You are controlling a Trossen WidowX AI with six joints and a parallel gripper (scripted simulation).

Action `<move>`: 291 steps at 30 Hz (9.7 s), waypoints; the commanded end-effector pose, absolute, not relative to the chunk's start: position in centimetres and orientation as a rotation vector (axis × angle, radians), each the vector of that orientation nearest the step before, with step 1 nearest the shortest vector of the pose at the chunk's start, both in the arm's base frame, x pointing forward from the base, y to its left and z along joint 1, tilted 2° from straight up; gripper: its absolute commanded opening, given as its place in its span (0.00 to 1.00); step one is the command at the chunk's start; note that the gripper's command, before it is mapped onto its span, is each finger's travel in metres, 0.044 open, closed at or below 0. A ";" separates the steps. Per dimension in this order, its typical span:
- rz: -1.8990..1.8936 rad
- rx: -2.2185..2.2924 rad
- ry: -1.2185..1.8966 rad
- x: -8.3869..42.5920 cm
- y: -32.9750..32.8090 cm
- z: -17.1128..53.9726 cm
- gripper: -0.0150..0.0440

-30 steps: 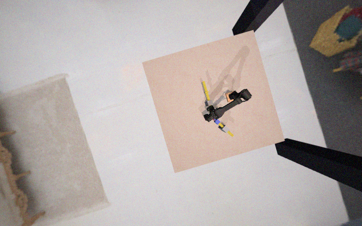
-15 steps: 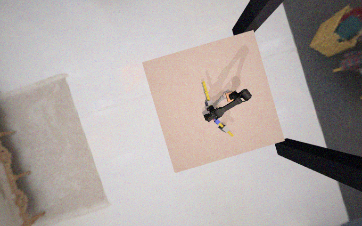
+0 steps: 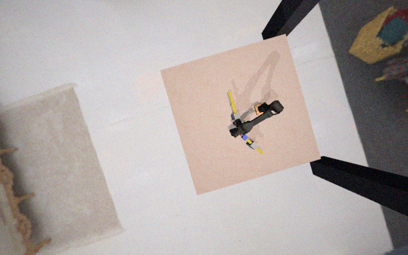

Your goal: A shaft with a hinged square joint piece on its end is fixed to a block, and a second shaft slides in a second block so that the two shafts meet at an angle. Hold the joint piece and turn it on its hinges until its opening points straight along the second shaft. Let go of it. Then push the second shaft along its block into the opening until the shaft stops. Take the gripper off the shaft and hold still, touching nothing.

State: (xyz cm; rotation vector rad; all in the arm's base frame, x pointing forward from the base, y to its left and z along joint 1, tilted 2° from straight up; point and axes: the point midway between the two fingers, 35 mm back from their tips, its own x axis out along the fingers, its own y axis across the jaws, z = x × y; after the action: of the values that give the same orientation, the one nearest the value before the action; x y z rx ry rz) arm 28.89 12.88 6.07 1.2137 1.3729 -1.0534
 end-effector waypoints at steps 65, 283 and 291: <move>-1.055 1.219 1.375 28.9 13.0 6.0 0.56; -1.228 1.221 1.240 28.2 -19.7 12.5 1.00; -1.280 1.148 1.213 28.3 -19.6 11.6 1.00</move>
State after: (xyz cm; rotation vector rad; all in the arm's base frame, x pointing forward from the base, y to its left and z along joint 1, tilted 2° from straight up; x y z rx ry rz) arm 28.38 -19.41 11.86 1.1633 1.2257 -1.2578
